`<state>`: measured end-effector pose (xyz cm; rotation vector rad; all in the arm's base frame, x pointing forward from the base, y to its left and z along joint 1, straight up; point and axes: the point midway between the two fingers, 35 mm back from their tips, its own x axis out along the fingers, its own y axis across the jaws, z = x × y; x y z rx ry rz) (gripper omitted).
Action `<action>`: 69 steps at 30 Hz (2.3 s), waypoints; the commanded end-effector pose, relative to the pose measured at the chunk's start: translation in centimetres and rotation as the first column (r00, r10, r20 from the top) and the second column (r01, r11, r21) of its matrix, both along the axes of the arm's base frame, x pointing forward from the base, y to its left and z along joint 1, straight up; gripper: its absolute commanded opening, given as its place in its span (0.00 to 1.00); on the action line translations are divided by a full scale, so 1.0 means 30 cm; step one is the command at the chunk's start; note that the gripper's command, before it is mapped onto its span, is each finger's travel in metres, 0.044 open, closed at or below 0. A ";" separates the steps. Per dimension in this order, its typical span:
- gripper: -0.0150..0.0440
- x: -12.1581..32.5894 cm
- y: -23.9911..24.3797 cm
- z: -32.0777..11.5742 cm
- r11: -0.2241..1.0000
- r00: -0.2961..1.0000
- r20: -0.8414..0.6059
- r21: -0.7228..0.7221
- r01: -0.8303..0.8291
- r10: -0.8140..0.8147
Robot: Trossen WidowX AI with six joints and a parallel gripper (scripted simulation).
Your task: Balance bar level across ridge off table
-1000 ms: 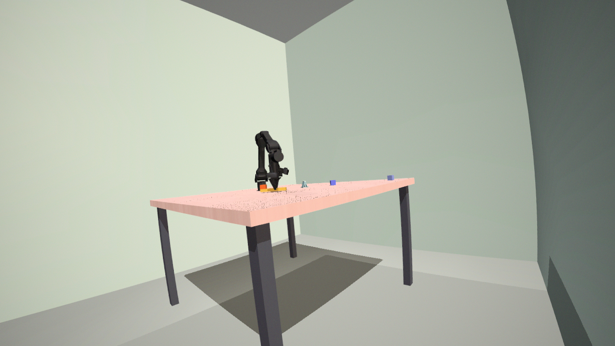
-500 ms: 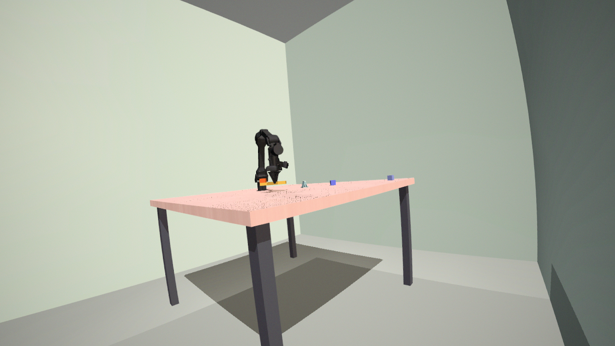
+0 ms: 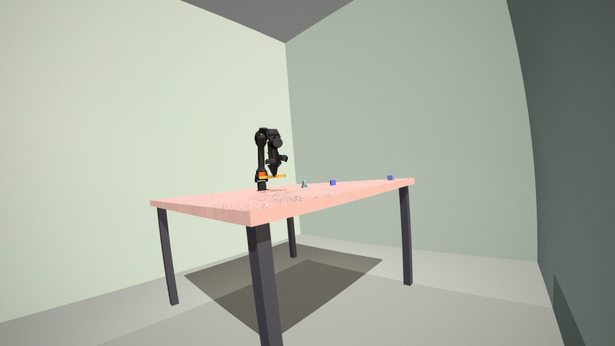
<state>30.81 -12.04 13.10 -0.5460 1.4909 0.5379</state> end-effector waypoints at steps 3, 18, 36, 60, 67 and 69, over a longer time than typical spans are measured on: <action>0.25 0.003 0.007 0.036 1.000 1.000 0.014 -0.009 -0.001 0.001; 0.25 0.061 0.191 0.037 0.996 0.995 0.015 -0.007 -0.094 0.094; 0.25 0.087 0.424 0.038 0.979 0.979 0.016 -0.004 -0.204 0.204; 0.25 0.043 0.735 0.040 0.939 0.939 0.017 0.000 -0.344 0.344; 0.25 0.013 0.821 0.040 0.924 0.924 0.017 0.001 -0.383 0.383; 0.25 0.003 0.846 0.040 0.919 0.919 0.017 0.001 -0.394 0.394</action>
